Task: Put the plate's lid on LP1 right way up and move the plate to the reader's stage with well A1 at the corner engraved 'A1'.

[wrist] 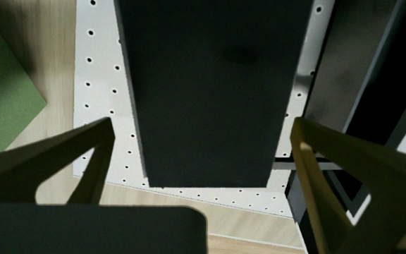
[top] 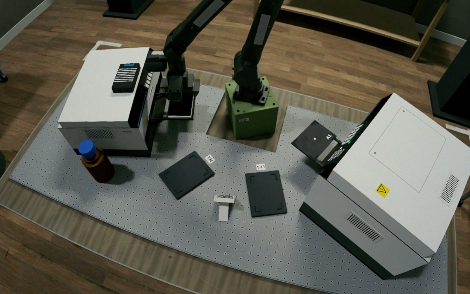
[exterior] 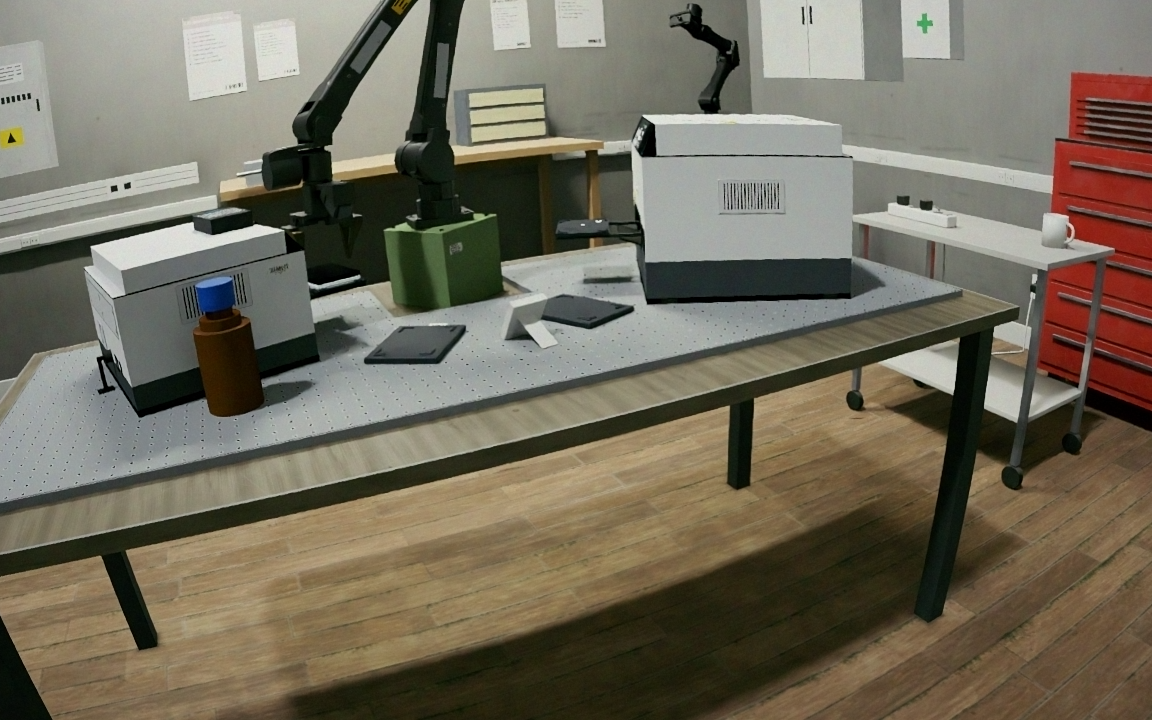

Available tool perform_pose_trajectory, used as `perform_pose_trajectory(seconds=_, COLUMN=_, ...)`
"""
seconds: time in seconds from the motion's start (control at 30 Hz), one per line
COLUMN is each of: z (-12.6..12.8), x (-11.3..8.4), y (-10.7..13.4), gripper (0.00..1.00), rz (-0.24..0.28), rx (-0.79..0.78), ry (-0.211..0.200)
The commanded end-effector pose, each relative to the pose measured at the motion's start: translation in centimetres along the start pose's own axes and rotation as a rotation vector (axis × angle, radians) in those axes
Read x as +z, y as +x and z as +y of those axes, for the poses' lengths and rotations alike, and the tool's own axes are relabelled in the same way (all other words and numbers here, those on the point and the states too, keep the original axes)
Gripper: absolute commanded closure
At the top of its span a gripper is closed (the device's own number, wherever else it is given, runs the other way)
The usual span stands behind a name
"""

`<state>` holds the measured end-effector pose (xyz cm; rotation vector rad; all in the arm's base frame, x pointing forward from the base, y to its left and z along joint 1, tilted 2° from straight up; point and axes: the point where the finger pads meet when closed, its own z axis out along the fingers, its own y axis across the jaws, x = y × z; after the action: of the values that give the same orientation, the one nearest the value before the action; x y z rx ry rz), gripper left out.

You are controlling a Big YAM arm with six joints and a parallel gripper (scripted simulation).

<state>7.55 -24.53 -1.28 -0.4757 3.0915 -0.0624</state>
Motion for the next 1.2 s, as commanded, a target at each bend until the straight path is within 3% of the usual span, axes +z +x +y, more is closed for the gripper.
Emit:
perform_pose_trajectory(seconds=0.0, z=-2.2, x=-1.5, y=0.0, gripper=0.0, rz=-0.001, rx=-0.001, ry=0.067)
perform_pose_trajectory(seconds=0.27, z=-3.2, x=-1.8, y=0.0, gripper=0.0, rz=-0.001, rx=-0.001, ry=0.092)
perform_pose_trajectory(seconds=0.77, z=-3.0, x=-0.7, y=0.0, gripper=0.0, rz=-0.001, rx=-0.001, ry=0.057)
perform_pose_trajectory(seconds=1.17, z=-0.6, x=0.6, y=0.0, gripper=0.0, rz=-0.002, rx=-0.001, ry=0.022)
